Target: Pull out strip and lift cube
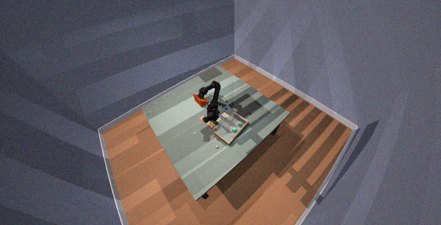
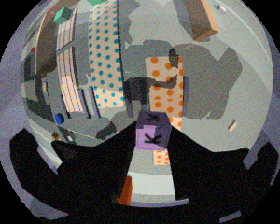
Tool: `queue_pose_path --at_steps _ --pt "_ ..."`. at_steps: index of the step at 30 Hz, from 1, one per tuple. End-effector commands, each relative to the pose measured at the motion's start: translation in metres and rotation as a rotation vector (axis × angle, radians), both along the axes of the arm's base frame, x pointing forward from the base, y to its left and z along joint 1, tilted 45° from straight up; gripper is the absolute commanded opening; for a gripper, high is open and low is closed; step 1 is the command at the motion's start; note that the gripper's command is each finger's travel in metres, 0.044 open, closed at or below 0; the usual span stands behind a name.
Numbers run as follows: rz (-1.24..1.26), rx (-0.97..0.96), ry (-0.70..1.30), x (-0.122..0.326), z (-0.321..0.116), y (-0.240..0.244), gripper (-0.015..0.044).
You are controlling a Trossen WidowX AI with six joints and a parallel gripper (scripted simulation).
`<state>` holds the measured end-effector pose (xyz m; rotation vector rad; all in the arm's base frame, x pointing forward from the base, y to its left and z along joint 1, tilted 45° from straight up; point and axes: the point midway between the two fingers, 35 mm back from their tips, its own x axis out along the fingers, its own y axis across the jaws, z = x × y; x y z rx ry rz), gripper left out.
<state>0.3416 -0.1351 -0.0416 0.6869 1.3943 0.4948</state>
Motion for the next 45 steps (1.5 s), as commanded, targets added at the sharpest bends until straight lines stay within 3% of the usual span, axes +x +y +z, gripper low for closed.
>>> queue_pose_path --at_steps 1,17,26,45 --pt "0.003 -0.004 0.001 -0.013 0.001 0.003 0.0" --pt "0.003 -0.003 0.003 -0.061 0.008 0.021 0.0" --pt "0.003 -0.004 0.004 -0.066 0.033 -0.003 0.0" --pt "0.003 -0.004 0.004 -0.066 0.033 -0.003 0.0"
